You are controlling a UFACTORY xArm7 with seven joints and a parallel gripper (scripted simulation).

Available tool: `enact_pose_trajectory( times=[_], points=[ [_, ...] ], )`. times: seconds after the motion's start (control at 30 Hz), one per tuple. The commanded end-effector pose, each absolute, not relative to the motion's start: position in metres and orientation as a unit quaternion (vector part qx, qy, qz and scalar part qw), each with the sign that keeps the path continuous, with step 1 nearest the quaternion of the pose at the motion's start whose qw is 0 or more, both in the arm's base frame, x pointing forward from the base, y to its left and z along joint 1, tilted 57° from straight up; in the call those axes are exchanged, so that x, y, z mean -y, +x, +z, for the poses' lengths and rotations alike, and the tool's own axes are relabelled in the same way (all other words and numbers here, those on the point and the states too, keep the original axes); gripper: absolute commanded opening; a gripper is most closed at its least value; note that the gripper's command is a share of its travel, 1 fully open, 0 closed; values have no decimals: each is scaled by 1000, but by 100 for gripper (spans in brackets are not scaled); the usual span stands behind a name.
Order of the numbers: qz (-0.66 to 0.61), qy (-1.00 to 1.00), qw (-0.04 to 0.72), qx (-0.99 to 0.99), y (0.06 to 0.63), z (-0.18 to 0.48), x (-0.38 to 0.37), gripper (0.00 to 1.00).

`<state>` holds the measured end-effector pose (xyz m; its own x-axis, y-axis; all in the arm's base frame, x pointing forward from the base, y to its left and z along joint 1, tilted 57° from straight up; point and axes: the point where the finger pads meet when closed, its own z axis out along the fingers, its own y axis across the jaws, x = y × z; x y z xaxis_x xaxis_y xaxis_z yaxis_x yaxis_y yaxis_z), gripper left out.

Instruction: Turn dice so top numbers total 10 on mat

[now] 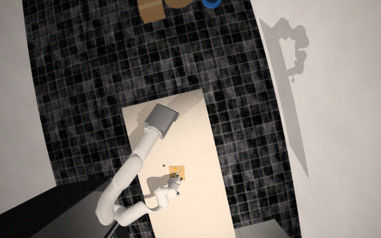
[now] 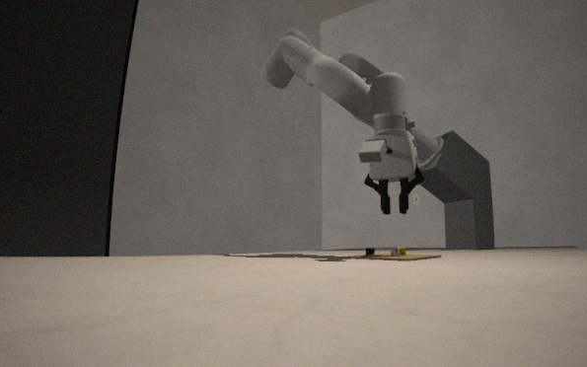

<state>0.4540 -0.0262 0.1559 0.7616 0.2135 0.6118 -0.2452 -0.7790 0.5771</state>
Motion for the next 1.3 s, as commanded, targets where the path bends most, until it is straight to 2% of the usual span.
enact_pose_trajectory(
  times=[0.0, 0.03, 0.07, 0.9, 1.27],
  points=[
    [346, 878, 332, 8, 451, 159, 22, 31],
    [346, 878, 332, 8, 451, 159, 22, 31],
    [346, 878, 332, 8, 451, 159, 22, 100],
    [348, 877, 330, 15, 451, 159, 24, 100],
    [399, 861, 274, 159, 438, 161, 53, 100]
  ],
)
